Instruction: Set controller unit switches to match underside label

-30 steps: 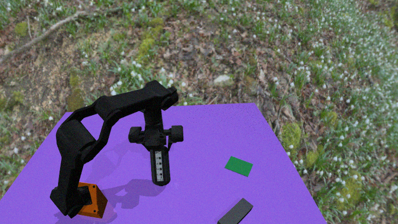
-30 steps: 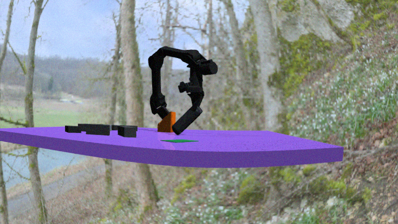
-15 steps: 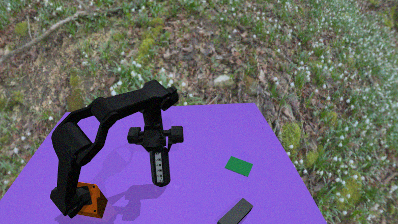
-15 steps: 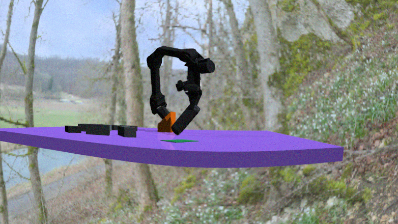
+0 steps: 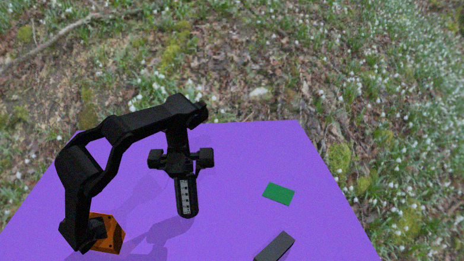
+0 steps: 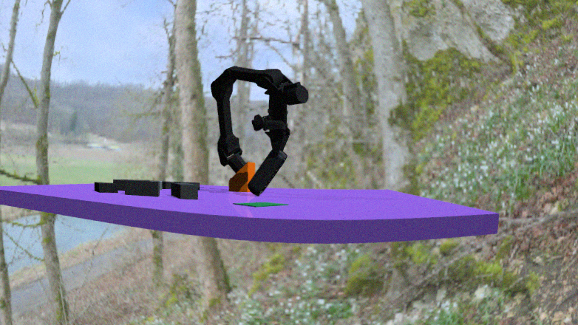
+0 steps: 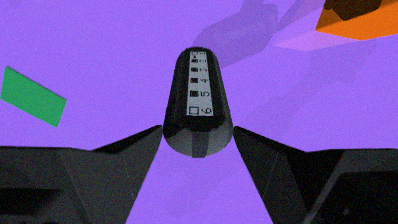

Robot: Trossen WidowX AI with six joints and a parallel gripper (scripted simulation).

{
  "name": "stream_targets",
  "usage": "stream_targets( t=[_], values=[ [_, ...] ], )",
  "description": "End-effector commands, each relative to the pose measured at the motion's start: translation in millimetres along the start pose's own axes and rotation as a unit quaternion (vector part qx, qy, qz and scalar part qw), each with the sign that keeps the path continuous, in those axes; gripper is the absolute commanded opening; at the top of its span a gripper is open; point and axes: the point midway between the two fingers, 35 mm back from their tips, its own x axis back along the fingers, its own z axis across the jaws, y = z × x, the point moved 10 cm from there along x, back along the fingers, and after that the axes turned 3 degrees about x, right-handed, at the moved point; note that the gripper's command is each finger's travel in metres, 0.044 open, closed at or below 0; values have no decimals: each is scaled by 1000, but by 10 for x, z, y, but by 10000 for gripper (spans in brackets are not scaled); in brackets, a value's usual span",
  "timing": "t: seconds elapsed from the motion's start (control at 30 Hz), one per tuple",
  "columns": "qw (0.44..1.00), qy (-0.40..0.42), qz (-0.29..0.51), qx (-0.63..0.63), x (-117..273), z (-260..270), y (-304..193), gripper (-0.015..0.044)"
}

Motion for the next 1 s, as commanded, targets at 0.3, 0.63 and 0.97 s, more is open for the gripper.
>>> stream_targets(
  t=[0.3,0.63,0.97],
  values=[
    [1000,1,-8,4,22,-14,131,336],
    [1000,1,-8,4,40,-17,209,336],
    [1000,1,-9,4,55,-21,289,336]
  ],
)
